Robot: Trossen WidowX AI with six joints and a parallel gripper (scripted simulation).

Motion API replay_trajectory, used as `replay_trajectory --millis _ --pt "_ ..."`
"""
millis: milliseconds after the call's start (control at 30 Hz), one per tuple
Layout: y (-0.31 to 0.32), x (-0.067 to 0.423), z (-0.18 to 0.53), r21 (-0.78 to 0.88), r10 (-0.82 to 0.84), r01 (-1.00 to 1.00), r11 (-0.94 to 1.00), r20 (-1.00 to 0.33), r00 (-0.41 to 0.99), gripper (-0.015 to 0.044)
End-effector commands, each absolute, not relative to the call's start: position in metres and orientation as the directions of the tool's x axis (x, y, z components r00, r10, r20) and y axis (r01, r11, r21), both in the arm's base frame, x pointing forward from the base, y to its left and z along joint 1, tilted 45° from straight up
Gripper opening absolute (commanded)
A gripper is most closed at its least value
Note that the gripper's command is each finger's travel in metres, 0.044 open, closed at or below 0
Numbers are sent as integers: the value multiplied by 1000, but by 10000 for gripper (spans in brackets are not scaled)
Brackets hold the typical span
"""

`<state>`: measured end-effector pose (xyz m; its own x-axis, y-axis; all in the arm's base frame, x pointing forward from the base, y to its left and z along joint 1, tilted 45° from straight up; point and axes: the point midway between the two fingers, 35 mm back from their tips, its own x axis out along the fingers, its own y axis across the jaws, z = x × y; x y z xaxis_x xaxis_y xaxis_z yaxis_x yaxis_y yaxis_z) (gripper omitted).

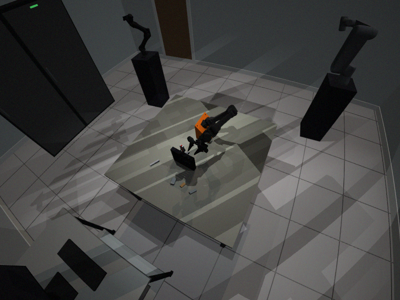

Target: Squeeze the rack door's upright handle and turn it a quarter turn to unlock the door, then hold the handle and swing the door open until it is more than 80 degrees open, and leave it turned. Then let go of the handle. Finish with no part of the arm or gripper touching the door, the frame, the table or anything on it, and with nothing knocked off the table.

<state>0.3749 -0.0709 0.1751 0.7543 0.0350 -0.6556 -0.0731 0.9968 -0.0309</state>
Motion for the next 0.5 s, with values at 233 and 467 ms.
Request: replay_trajectory --millis 233,467 --pt "-93 370 126 94 130 -93 991 -809 574 290" --pt "-105 362 100 195 211 -82 977 -863 458 290"
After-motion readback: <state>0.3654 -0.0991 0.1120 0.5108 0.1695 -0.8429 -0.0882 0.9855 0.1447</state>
